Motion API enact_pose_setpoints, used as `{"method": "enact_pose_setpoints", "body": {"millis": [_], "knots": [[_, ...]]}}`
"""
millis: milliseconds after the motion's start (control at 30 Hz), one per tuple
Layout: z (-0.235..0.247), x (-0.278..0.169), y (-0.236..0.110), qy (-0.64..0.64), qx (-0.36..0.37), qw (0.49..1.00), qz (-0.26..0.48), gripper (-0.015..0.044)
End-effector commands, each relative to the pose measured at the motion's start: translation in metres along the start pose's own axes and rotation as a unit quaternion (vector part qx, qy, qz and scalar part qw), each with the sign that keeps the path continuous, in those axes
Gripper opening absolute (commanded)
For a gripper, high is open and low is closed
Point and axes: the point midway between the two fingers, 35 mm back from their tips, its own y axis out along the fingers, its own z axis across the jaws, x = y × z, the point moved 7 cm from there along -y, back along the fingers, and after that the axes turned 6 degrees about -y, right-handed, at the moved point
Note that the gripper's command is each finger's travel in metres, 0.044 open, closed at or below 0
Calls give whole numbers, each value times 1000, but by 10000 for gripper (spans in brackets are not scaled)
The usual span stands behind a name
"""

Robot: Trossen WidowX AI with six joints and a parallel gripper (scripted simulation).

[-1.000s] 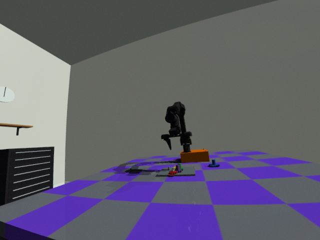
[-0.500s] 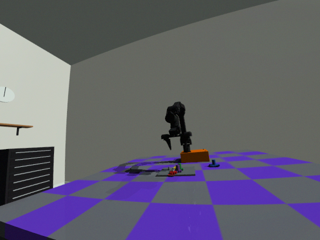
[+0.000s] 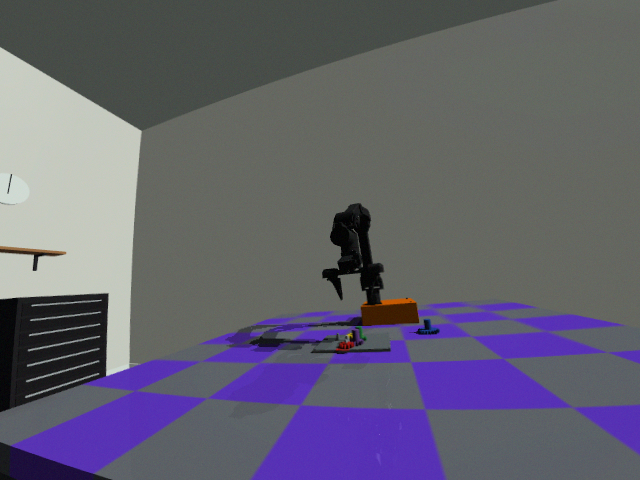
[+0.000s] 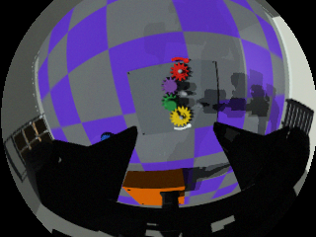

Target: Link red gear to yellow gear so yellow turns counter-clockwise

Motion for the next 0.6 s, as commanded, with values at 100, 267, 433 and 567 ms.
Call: {"method": "enact_pose_setpoints", "body": {"millis": [100, 267, 433, 567], "knots": [[0, 0, 0, -1, 0, 1000, 0, 440], [22, 2, -4, -6, 1, 1000, -2, 440], [97, -4, -16, -23, 6, 1000, -10, 440], [157, -21, -24, -16, 10, 1000, -6, 440]]}}
